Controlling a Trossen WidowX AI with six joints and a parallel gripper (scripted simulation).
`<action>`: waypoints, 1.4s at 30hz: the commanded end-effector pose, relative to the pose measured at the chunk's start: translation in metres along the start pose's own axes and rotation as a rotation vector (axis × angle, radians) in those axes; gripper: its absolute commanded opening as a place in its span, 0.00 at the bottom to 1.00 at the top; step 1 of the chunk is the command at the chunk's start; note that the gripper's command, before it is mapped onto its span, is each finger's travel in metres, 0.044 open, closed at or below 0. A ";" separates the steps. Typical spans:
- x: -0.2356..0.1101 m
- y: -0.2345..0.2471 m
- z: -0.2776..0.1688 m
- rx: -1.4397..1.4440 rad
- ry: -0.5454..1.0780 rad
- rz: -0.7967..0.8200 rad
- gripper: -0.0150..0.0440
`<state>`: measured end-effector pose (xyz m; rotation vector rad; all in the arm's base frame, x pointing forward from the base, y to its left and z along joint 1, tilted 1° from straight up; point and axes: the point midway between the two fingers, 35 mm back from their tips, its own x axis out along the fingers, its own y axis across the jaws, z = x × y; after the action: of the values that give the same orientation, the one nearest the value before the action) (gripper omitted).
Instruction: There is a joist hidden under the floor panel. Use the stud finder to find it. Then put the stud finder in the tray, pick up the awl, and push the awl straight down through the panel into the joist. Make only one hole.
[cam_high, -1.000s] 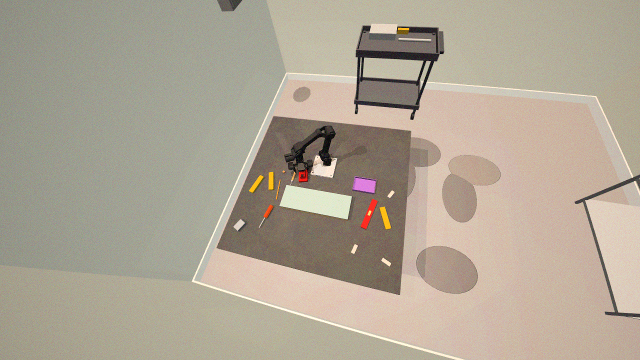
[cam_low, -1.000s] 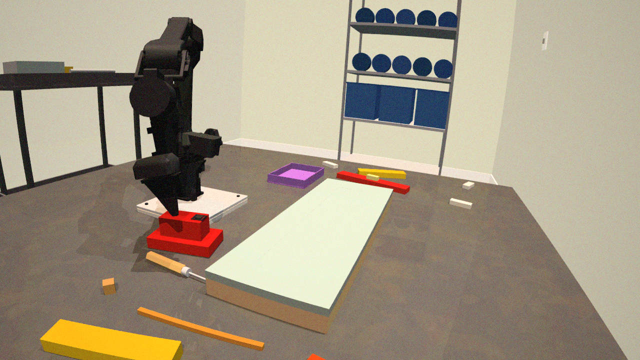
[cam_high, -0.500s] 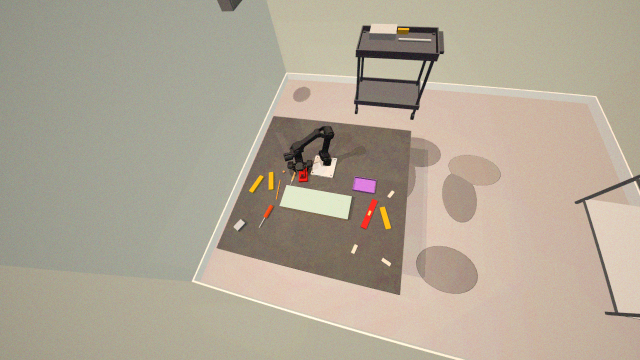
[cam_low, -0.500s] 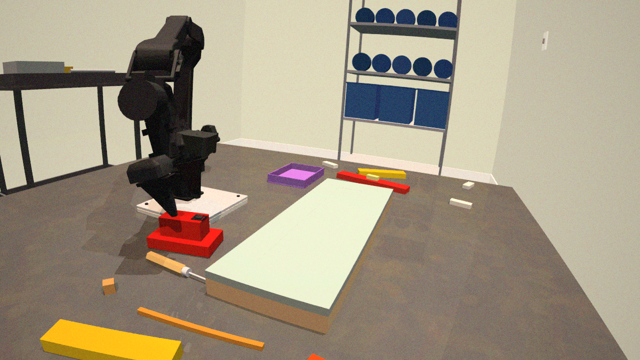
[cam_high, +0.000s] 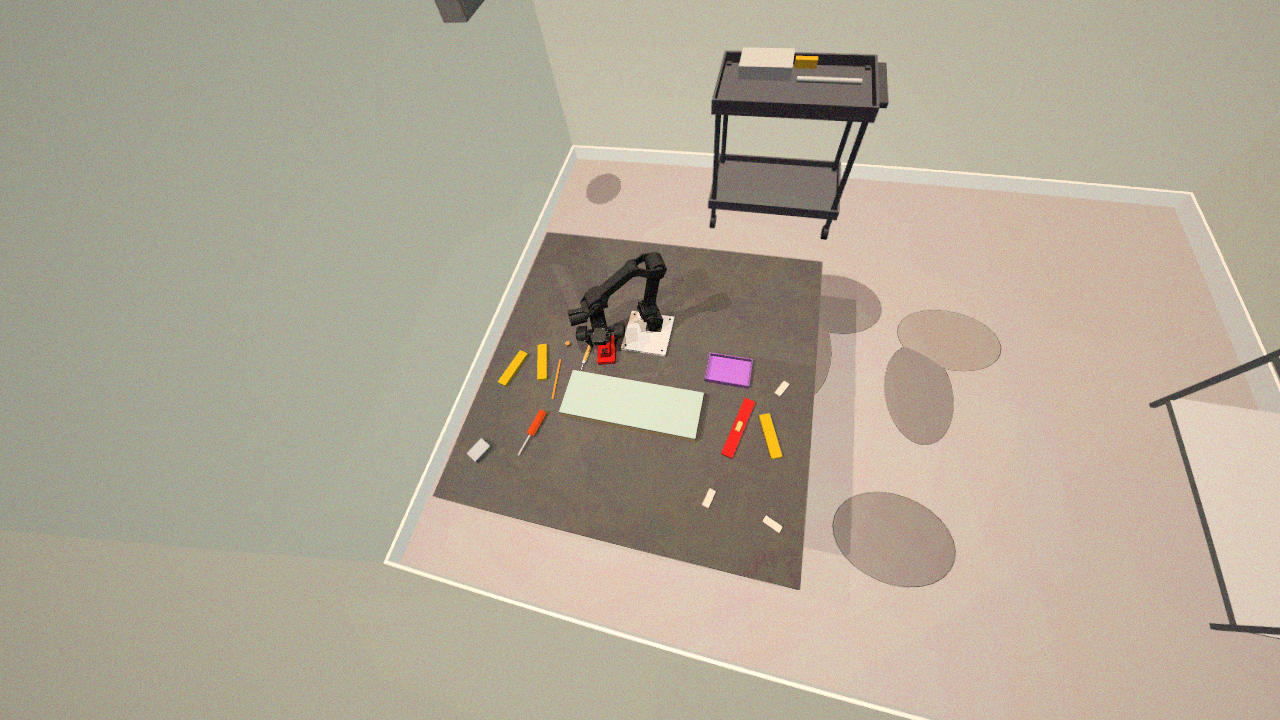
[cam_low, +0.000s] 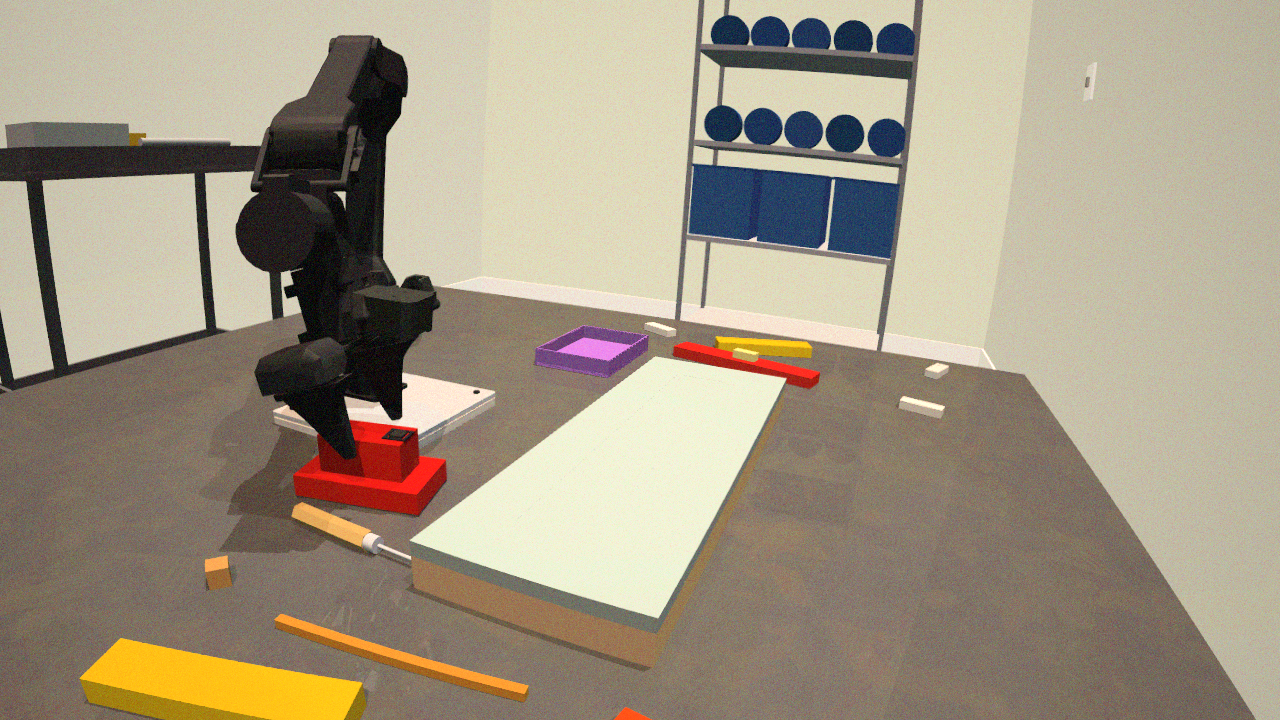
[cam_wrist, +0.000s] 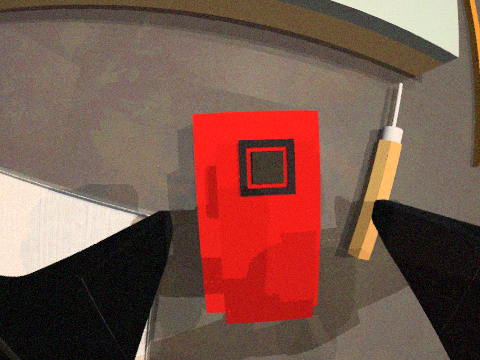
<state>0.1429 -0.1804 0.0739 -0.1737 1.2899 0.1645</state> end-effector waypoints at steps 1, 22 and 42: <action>0.009 0.002 -0.002 0.008 -0.001 0.016 1.00; 0.028 0.004 -0.008 0.008 -0.001 0.016 0.79; 0.028 0.004 -0.008 0.008 -0.001 0.016 0.56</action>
<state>0.1415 -0.1781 0.0455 -0.1618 1.2943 0.1724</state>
